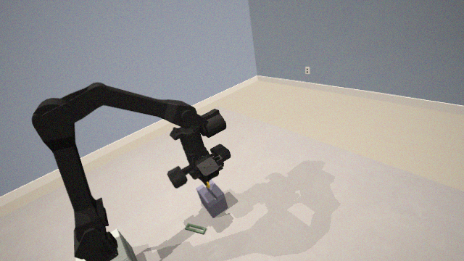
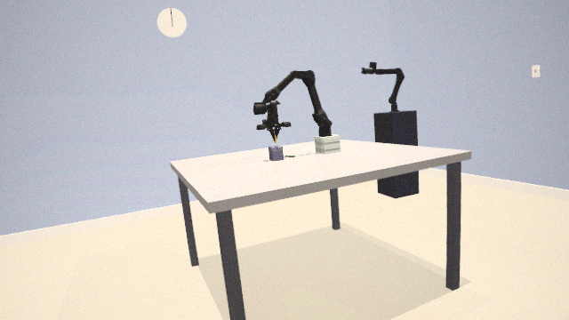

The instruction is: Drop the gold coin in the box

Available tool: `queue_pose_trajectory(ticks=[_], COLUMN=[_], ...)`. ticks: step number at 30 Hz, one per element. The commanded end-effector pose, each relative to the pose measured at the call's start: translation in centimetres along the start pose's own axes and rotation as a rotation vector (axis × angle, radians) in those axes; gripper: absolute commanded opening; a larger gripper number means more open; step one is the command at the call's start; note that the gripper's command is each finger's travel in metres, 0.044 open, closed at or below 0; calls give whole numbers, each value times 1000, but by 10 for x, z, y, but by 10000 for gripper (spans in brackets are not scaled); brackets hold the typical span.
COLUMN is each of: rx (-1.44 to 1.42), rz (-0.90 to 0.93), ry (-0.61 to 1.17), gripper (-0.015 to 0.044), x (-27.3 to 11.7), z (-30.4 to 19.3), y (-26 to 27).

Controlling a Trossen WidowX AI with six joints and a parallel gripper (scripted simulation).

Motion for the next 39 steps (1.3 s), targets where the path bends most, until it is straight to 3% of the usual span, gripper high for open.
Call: queue_pose_trajectory(ticks=[1,39], rx=[8,1], rz=[0,0], ry=[0,0], gripper=[0,0], x=[1,6], z=[-1,0], y=[1,-1])
Point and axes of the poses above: the point midway between the two fingers, 35 mm back from their tips, its own x axis out along the fingers, its own y axis across the jaws, z = x × y, the point moved 2 cm from there along -x, back along the fingers, and after that the axes turned 6 degrees about x, right-handed, at the moved point
